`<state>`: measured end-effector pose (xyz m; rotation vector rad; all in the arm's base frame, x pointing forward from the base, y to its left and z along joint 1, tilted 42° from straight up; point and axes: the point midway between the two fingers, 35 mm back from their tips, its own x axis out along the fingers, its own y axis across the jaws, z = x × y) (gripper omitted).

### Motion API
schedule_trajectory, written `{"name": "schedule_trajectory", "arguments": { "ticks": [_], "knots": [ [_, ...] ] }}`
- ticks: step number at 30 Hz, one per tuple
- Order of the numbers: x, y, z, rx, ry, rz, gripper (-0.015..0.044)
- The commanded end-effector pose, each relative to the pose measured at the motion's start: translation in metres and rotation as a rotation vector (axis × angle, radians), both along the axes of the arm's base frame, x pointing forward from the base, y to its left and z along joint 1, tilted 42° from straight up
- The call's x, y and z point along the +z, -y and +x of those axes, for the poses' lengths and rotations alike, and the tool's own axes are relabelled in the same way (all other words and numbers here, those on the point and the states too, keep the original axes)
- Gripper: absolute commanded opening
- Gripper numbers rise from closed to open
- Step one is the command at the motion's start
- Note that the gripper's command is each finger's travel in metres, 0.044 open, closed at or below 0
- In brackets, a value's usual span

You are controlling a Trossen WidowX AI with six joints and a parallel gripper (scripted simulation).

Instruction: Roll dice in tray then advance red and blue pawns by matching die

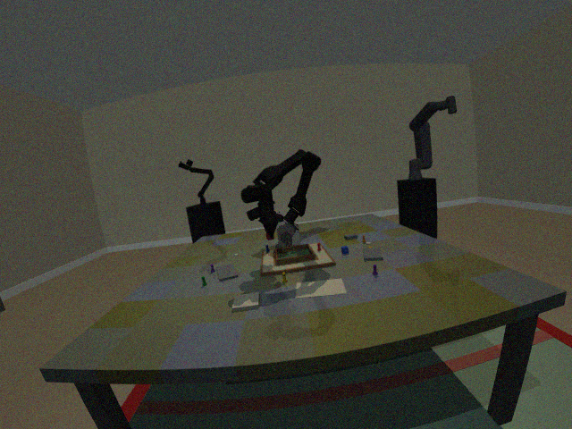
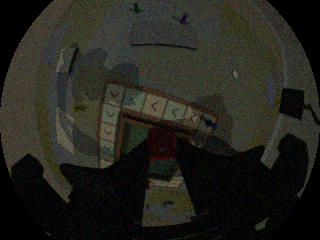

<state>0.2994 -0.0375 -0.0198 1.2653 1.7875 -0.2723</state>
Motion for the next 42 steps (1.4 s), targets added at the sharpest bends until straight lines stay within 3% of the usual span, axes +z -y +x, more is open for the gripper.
{"name": "schedule_trajectory", "arguments": {
  "ticks": [1,20,42],
  "knots": [
    [0.010,-0.017,-0.003,-0.062,-0.046,0.001,0.0000],
    [0.038,-0.080,-0.031,-0.299,-0.264,-0.021,0.0000],
    [0.022,-0.082,-0.042,-0.384,-0.071,-0.691,0.0000]
  ]
}}
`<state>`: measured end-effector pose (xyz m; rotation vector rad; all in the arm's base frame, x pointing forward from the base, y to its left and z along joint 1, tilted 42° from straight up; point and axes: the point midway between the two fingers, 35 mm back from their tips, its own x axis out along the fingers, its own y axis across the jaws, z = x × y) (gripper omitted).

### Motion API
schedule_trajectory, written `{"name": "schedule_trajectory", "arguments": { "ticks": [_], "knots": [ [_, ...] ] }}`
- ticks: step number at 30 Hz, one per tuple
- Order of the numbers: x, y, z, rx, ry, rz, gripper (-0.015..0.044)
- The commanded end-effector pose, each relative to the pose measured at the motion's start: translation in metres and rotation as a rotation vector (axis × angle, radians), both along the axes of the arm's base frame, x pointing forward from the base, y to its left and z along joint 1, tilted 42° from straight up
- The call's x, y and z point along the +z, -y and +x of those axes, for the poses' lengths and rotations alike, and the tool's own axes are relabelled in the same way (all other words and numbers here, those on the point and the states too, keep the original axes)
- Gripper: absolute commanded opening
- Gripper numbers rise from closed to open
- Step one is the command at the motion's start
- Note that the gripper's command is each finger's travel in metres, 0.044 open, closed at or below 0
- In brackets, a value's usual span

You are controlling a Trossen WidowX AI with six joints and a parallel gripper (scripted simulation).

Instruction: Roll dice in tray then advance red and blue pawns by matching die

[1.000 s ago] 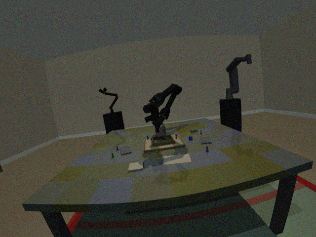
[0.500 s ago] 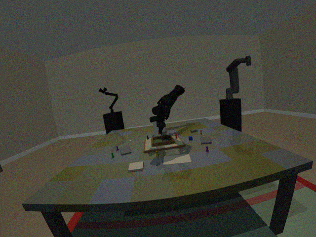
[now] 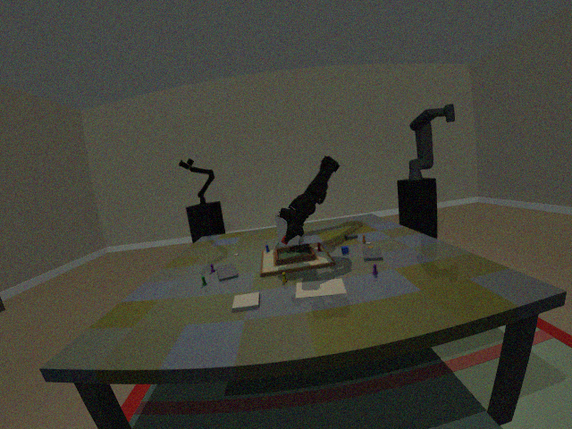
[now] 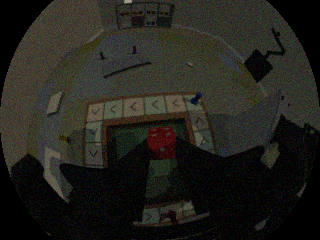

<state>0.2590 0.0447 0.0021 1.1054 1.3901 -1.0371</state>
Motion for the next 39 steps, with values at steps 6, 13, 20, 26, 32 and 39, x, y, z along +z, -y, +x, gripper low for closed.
{"name": "schedule_trajectory", "arguments": {
  "ticks": [6,13,20,26,32,39],
  "knots": [
    [0.001,0.000,-0.001,-0.035,0.121,-0.192,0.0000],
    [0.053,-0.001,0.010,-0.035,0.123,-0.192,0.0000],
    [0.050,0.000,0.007,-0.035,0.122,-0.192,0.0000],
    [0.050,-0.001,0.009,-0.031,0.126,-0.185,0.0000],
    [0.050,-0.001,0.009,-0.031,0.126,-0.185,0.0079],
    [0.060,0.007,0.011,-0.032,0.125,-0.188,0.0263]
  ]
}}
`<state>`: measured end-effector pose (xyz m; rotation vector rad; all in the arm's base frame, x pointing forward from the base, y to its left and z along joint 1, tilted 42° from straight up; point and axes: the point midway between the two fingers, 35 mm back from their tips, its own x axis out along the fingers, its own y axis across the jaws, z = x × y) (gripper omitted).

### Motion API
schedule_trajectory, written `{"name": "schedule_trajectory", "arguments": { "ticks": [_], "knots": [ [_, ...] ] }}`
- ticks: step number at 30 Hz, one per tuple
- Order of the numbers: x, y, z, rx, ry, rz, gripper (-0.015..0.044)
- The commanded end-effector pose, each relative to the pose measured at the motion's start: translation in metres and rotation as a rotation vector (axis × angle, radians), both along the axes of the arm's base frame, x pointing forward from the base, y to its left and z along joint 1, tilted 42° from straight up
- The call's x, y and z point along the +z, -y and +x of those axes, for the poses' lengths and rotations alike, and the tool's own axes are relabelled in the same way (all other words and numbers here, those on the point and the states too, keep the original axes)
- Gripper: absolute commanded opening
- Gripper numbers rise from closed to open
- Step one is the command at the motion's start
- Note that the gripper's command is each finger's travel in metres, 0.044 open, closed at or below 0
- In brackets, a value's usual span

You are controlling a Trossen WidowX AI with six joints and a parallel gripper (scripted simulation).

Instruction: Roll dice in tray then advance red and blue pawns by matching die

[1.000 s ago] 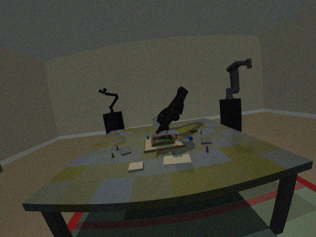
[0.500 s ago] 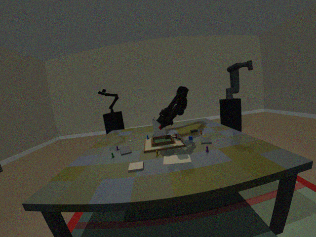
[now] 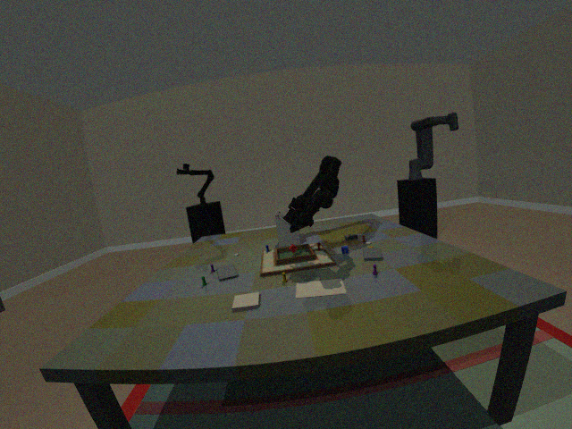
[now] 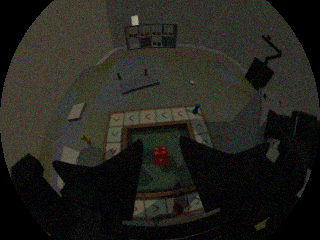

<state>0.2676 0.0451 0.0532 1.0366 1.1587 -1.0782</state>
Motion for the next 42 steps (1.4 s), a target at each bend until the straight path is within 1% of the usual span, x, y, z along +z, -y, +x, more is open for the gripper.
{"name": "schedule_trajectory", "arguments": {
  "ticks": [1,3,7,9,12,15,17,19,20,21,23,27,28,31,36,38,42],
  "knots": [
    [0.019,0.017,0.003,-0.004,0.001,-0.005,0.0289],
    [0.029,0.026,0.003,-0.006,0.000,-0.007,0.0341],
    [0.027,0.026,0.003,-0.002,-0.010,0.007,0.0440],
    [0.012,0.023,0.000,0.023,-0.086,0.130,0.0440],
    [-0.011,0.016,-0.003,0.055,-0.182,0.441,0.0440],
    [-0.021,0.014,0.001,0.052,-0.168,0.753,0.0440],
    [-0.022,0.014,0.003,0.046,-0.149,0.826,0.0440],
    [-0.022,0.014,0.003,0.046,-0.149,0.826,0.0440],
    [-0.022,0.016,0.000,0.043,-0.173,0.728,0.0440],
    [-0.022,0.016,0.000,0.043,-0.173,0.728,0.0440],
    [-0.018,0.008,0.003,0.117,-0.147,0.725,0.0388],
    [0.012,-0.041,0.014,0.549,0.004,0.704,0.0282],
    [0.021,-0.055,0.015,0.662,0.043,0.700,0.0275],
    [0.050,-0.100,0.011,1.002,0.165,0.686,0.0275],
    [0.098,-0.163,-0.015,1.447,0.344,0.667,0.0275],
    [0.104,-0.171,-0.021,1.505,0.370,0.665,0.0275],
    [0.104,-0.171,-0.020,1.505,0.370,0.665,0.0275]
  ]
}}
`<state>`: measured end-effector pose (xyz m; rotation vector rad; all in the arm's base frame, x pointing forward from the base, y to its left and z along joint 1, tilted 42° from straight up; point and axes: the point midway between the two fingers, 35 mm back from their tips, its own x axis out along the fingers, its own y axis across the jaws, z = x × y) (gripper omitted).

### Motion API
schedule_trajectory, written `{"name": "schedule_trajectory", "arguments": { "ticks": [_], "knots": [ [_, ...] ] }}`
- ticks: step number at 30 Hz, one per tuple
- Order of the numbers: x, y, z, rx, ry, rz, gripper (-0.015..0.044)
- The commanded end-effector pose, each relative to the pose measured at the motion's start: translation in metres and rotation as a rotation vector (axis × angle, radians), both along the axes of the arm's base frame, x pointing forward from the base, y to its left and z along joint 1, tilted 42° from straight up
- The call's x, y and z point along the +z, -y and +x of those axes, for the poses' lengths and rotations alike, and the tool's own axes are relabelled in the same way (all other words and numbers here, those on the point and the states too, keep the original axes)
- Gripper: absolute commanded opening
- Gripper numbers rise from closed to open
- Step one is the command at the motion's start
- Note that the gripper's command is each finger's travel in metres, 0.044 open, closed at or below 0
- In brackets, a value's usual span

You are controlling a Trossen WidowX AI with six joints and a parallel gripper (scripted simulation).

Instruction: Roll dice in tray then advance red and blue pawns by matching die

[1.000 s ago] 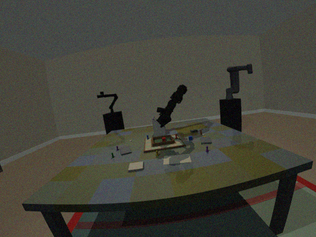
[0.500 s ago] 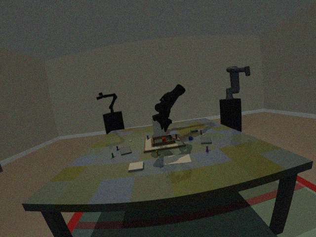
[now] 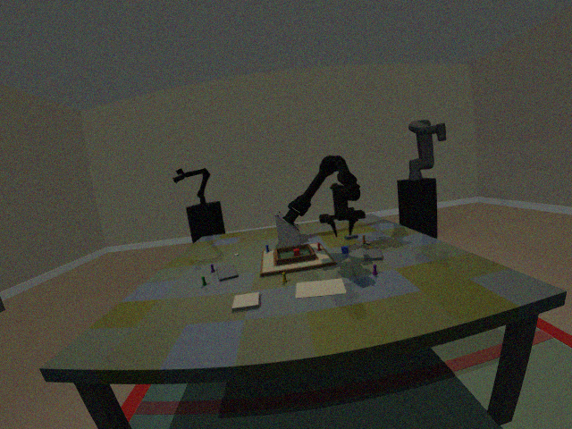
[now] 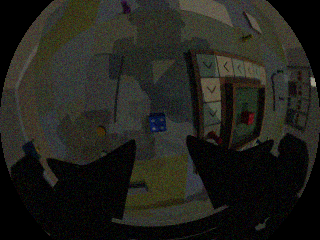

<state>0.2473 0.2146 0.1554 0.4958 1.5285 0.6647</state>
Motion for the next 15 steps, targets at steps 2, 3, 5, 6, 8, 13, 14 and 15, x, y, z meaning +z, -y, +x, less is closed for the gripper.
{"name": "schedule_trajectory", "arguments": {
  "ticks": [2,3,5,6,8,13,14,15],
  "knots": [
    [0.000,-0.003,0.001,0.016,0.017,0.008,0.0275],
    [-0.004,-0.007,0.001,0.016,0.017,0.008,0.0275],
    [-0.010,-0.013,0.000,0.016,0.017,0.009,0.0275],
    [-0.010,-0.013,0.000,0.016,0.017,0.009,0.0275],
    [-0.011,-0.013,0.000,0.016,0.017,0.009,0.0275],
    [-0.021,-0.023,-0.001,0.016,0.016,0.009,0.0275],
    [-0.021,-0.023,-0.001,0.016,0.016,0.009,0.0275],
    [-0.021,-0.023,-0.001,0.016,0.016,0.009,0.0275]
  ]
}}
